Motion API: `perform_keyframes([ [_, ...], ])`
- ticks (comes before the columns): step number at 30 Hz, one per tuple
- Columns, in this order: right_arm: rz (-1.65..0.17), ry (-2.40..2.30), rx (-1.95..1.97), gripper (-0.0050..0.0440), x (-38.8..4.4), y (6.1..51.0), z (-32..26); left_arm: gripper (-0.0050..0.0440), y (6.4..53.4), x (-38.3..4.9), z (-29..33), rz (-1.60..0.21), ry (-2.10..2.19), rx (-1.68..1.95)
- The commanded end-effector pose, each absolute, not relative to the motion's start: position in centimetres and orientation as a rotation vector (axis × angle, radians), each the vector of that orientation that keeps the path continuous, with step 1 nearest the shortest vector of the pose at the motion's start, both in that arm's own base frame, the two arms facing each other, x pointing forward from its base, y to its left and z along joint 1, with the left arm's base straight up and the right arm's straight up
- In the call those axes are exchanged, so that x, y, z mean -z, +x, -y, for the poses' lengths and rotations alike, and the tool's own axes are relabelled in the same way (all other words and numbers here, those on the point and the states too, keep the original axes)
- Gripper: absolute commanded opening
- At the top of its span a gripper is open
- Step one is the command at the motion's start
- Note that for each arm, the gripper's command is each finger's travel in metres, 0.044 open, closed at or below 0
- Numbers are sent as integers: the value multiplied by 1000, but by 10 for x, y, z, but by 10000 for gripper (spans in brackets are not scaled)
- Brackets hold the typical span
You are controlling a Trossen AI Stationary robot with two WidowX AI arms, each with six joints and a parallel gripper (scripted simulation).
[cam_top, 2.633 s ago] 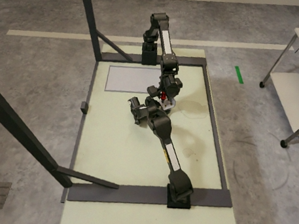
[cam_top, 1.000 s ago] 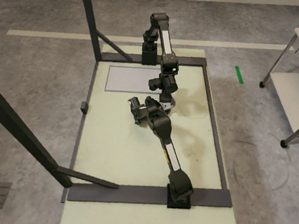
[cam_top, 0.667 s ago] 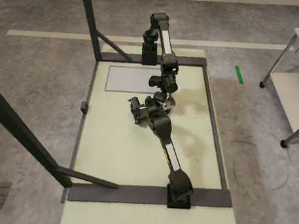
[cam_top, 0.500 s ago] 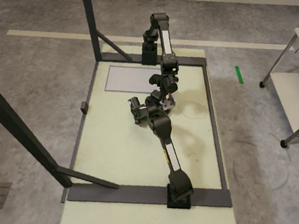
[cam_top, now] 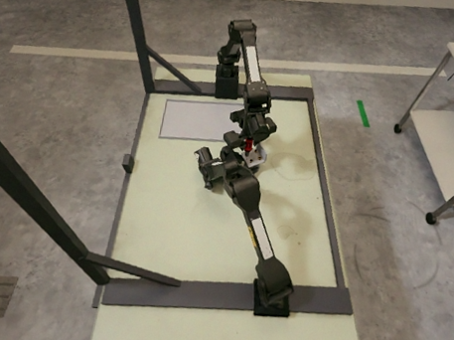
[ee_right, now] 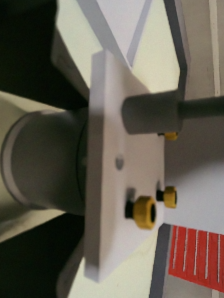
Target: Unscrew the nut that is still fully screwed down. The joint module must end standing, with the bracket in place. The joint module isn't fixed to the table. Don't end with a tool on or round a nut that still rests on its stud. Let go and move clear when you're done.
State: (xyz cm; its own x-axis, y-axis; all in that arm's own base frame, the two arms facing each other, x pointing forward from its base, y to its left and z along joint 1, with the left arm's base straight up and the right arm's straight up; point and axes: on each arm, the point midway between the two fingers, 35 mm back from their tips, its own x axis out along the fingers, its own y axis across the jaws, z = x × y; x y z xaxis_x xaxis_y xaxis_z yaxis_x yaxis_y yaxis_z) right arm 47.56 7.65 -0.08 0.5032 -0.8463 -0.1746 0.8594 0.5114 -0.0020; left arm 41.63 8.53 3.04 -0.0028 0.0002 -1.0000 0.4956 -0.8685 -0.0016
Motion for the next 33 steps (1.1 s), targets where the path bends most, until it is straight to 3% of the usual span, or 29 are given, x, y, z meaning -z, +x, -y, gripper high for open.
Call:
perform_keyframes([
  [1, -130, 134, 1028, 245, -22, 481, -78, 250, 421, -39, -86, -472, 1978, 1934],
  [33, -130, 134, 1028, 245, -22, 481, -78, 250, 423, -43, -87, -445, 2007, 1941],
])
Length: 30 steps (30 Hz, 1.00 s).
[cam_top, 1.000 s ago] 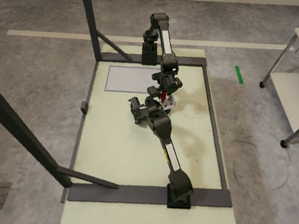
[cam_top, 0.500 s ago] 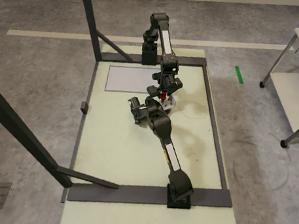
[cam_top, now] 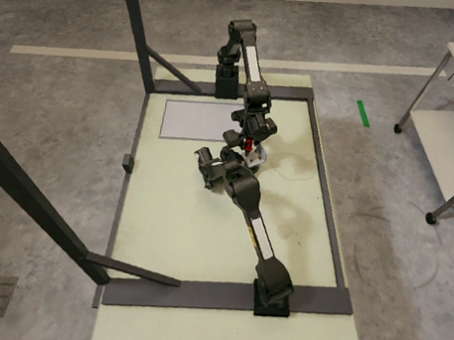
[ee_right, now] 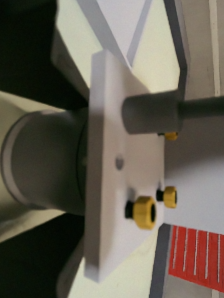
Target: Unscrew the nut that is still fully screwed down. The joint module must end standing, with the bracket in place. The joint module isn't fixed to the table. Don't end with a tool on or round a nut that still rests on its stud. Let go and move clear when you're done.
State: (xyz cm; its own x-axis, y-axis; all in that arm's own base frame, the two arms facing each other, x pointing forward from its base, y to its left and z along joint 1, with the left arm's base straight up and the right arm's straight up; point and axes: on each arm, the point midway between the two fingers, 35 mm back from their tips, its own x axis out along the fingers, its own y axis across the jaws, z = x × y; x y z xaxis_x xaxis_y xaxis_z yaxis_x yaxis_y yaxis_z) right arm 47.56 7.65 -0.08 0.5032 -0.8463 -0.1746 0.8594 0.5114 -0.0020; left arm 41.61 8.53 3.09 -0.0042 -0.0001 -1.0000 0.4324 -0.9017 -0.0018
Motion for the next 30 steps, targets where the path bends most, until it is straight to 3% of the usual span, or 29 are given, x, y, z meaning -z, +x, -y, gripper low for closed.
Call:
perform_keyframes([
  [1, -130, 134, 1028, 245, -22, 481, -78, 250, 423, -44, -87, -445, 2007, 1942],
  [28, -130, 134, 1028, 245, -22, 481, -78, 250, 422, -48, -86, -446, 2011, 1937],
  [29, -130, 134, 1028, 245, -22, 481, -78, 130, 422, -48, -86, -446, 2011, 1937],
  [30, -130, 134, 1028, 245, -22, 481, -78, 130, 422, -48, -86, -446, 2011, 1937],
])
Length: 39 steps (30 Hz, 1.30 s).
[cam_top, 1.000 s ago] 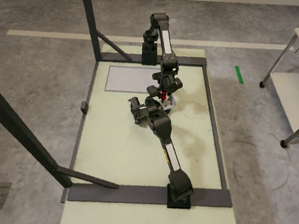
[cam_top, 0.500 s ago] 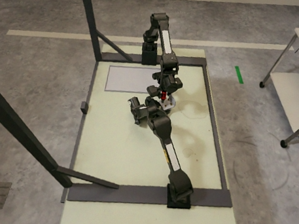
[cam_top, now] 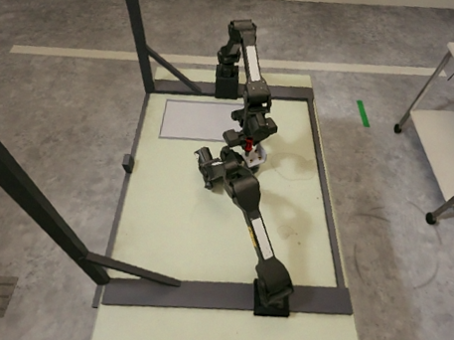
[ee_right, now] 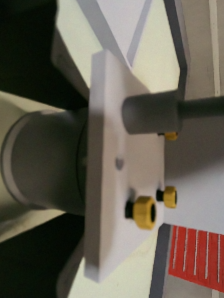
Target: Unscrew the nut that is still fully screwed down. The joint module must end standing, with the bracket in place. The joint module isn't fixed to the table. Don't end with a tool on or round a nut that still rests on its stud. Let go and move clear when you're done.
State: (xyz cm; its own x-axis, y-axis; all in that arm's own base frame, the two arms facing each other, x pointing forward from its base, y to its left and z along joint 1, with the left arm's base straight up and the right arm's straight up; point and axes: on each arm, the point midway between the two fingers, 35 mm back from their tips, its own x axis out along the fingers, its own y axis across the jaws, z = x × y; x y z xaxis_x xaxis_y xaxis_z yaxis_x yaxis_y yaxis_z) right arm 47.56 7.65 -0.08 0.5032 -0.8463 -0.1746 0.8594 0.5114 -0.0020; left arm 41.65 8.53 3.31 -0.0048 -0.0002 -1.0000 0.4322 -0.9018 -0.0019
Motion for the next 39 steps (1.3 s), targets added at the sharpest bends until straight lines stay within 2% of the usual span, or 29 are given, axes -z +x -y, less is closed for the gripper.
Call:
perform_keyframes([
  [1, -130, 134, 1028, 245, -22, 481, -78, 130, 422, -48, -86, -446, 2011, 1937],
  [39, -130, 134, 1028, 245, -22, 481, -78, 130, 419, -38, -85, -445, 1988, 1960],
])
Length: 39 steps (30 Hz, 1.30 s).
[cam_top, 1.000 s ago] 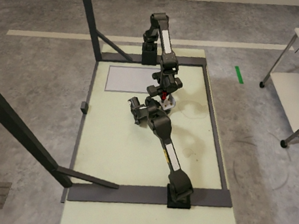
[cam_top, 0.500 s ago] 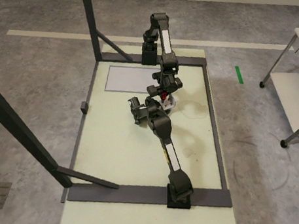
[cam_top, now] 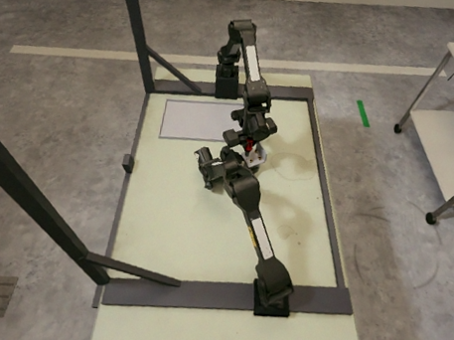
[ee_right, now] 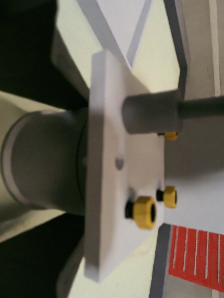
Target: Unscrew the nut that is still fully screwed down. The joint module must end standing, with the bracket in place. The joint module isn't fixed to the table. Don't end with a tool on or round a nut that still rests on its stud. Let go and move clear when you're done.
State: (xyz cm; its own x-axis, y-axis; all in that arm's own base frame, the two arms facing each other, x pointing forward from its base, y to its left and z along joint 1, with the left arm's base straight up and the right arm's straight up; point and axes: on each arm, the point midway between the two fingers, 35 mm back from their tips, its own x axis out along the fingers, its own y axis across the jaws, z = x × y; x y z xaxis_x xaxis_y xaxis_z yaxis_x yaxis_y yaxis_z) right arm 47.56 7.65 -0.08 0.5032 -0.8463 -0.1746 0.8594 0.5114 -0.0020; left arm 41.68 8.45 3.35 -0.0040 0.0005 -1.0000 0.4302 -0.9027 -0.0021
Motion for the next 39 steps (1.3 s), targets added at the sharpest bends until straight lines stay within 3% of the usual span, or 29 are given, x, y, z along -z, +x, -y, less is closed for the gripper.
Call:
perform_keyframes([
  [1, -130, 134, 1028, 245, -22, 481, -78, 130, 419, -37, -85, -445, 1986, 1962],
  [27, -130, 134, 1028, 245, -22, 481, -78, 130, 419, -36, -85, -445, 1988, 1961],
  [39, -130, 134, 1028, 245, -22, 481, -78, 130, 419, -36, -85, -860, 1644, 1621],
])
